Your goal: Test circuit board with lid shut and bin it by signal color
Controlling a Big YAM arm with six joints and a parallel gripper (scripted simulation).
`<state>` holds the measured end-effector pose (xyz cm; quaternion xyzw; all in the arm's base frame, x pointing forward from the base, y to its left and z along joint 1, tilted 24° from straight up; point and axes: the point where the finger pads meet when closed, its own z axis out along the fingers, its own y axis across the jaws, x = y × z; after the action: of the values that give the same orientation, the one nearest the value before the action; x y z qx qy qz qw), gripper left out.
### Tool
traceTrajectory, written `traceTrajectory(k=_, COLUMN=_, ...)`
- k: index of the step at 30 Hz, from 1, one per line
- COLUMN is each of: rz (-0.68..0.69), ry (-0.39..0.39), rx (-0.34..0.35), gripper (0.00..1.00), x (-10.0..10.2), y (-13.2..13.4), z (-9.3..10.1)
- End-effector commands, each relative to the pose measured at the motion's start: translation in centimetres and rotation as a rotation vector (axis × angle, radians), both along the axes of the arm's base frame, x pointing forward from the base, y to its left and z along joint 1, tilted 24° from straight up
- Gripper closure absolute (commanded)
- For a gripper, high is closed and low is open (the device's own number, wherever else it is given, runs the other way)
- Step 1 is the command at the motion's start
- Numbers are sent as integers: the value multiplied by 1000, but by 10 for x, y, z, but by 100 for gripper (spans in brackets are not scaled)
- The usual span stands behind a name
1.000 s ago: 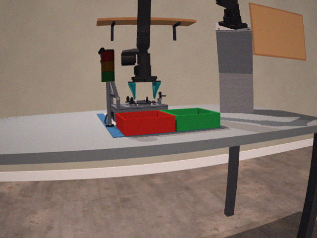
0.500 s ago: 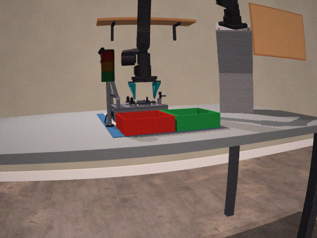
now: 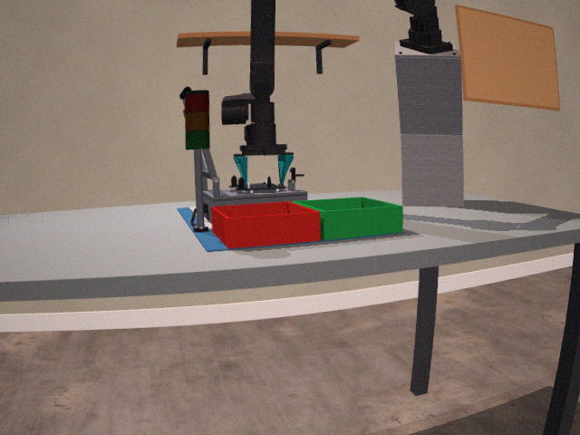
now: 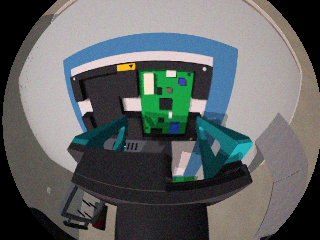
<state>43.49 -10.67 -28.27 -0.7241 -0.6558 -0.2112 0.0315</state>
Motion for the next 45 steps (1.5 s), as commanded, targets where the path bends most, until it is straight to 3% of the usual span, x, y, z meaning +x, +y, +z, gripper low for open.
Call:
traceTrajectory(k=1, rz=-3, ry=5, rx=-3, gripper=8, x=1, y=6, z=-14)
traceTrajectory(k=12, rz=-3, ry=5, rx=-3, gripper=8, x=2, y=9, z=-27)
traceTrajectory(k=45, rz=-4, ry=14, rx=0, gripper=8, x=0, y=9, z=-27)
